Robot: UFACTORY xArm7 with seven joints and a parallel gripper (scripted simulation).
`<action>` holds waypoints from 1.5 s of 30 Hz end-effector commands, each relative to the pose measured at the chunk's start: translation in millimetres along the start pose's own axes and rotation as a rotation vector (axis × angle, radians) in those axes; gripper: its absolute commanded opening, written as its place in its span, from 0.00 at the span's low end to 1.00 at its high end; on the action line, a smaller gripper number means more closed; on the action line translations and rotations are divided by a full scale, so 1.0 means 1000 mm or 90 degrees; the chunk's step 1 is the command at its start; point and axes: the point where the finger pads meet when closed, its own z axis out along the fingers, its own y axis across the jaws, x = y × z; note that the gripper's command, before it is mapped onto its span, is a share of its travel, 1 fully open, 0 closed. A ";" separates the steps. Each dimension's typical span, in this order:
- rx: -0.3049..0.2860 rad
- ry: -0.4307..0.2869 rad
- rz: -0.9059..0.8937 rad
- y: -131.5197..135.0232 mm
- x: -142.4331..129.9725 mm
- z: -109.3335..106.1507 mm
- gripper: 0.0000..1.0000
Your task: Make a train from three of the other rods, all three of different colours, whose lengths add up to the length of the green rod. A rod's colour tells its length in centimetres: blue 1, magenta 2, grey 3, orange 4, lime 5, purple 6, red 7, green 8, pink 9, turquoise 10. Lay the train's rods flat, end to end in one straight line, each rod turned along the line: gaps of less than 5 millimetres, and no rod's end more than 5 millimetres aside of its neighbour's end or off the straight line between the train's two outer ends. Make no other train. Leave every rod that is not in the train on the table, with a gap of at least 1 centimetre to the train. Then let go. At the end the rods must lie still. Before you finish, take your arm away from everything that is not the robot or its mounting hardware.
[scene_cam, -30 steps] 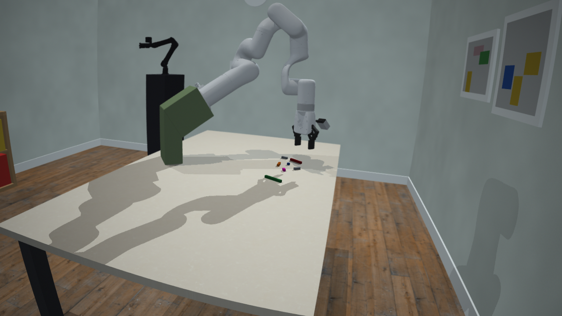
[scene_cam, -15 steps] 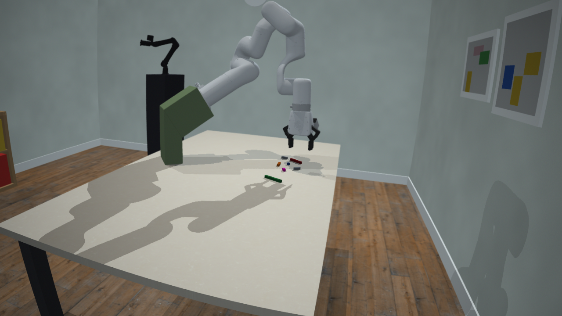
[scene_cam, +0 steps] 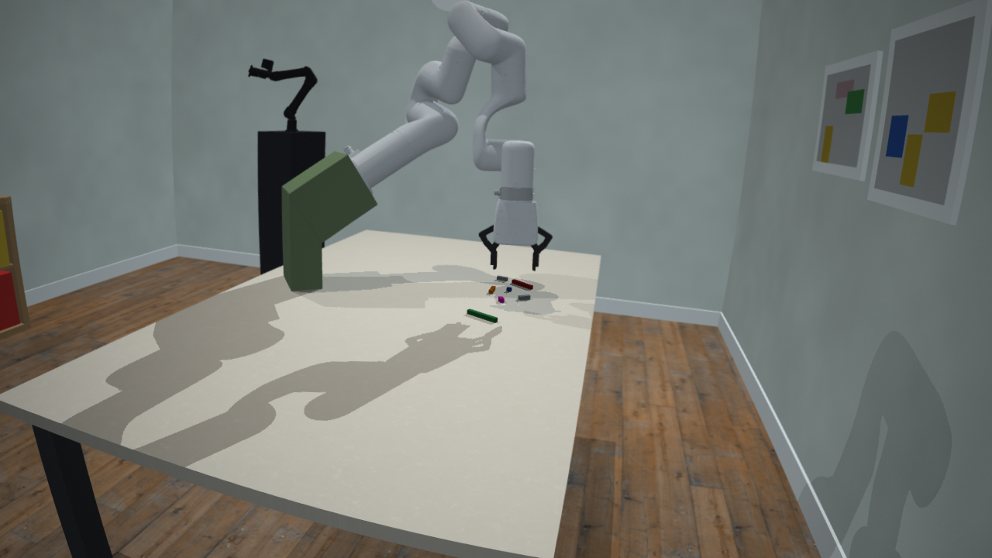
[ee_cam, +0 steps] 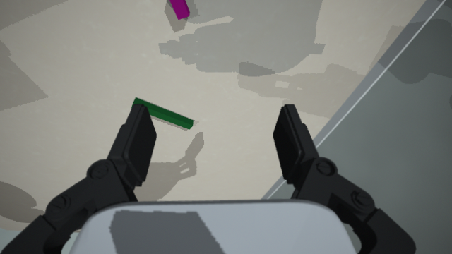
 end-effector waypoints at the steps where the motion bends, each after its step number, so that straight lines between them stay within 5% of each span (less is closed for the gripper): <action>1: -0.007 0.007 -0.106 -0.015 -0.015 0.005 1.00; 14: 0.015 0.023 -0.355 -0.066 -0.040 0.021 1.00; 45: 0.019 0.029 -0.400 -0.077 -0.043 0.024 1.00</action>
